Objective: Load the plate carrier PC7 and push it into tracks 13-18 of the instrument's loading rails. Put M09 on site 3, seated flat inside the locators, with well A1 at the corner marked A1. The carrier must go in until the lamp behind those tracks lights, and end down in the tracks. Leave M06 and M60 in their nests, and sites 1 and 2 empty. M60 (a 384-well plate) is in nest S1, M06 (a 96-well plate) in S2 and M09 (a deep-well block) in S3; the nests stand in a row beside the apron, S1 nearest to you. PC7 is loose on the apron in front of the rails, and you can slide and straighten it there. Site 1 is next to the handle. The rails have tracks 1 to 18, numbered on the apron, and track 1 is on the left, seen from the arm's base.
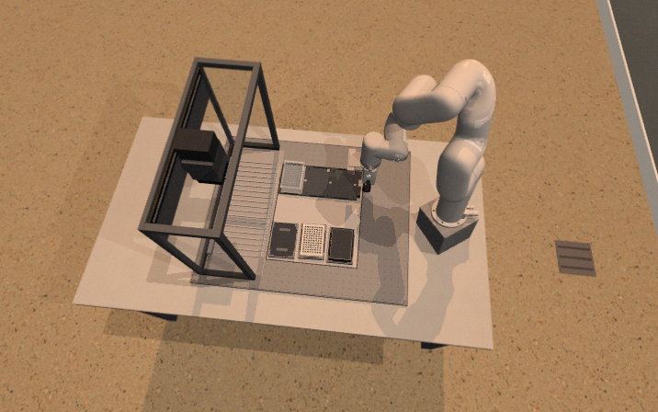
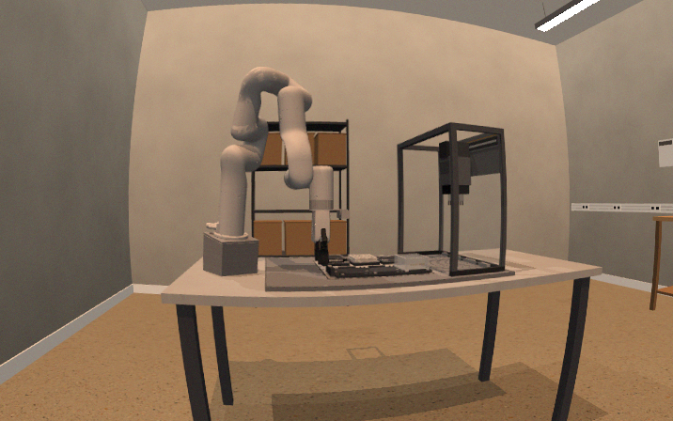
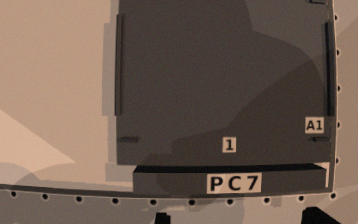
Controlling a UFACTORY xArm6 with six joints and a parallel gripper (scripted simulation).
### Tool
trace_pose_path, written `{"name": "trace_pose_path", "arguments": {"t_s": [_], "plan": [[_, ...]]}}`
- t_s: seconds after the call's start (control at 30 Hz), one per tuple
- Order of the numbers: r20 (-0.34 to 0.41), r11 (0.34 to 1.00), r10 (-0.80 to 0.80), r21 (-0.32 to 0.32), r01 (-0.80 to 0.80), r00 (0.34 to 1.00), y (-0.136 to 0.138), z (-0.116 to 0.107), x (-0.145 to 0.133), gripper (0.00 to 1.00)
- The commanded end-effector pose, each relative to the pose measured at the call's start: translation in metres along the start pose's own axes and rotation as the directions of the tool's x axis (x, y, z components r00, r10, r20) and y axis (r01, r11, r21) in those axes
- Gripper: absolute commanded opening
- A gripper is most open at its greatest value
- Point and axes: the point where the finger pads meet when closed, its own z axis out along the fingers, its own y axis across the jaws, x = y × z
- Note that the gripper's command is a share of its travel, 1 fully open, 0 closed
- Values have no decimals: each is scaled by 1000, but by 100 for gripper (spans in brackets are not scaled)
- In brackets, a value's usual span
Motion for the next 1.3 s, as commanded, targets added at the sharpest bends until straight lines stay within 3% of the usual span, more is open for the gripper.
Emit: {"name": "trace_pose_path", "arguments": {"t_s": [0.0,1.27], "plan": [[-5,1000,1,-9,-1,1000,1,8,1,82],[-5,1000,1,-9,-1,1000,1,27,1,82]]}}
